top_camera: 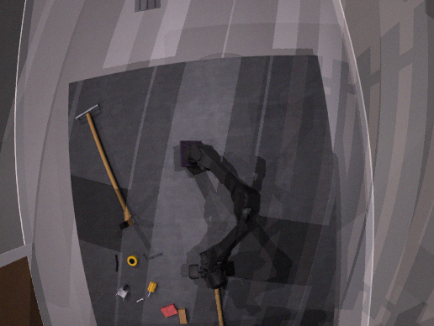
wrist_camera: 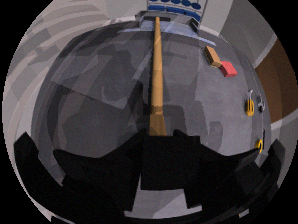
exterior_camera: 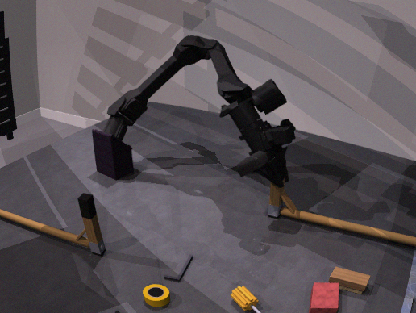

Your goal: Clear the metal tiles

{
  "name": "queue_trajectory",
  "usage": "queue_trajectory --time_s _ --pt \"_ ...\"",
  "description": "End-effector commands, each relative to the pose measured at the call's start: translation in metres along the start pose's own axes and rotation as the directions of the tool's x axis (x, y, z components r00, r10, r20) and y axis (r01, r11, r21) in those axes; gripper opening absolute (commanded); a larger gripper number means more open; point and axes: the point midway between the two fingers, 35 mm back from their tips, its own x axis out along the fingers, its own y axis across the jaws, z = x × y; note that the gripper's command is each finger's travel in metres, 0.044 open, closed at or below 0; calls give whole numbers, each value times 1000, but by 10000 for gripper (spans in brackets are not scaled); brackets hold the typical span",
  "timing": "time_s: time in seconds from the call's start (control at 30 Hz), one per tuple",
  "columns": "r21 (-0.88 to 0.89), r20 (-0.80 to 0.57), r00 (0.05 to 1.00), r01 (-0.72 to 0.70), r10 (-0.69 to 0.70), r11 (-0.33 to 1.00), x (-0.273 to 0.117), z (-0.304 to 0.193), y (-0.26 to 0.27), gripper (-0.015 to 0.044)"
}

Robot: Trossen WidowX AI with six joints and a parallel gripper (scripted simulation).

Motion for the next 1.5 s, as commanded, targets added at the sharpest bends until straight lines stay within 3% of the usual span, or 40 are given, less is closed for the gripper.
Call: queue_trajectory --time_s 0.0,1.47 --pt "0 4 1000 0 0 1000 -7 -2 0 0" --pt "2 7 1000 3 -3 1000 -53 -47 3 0"
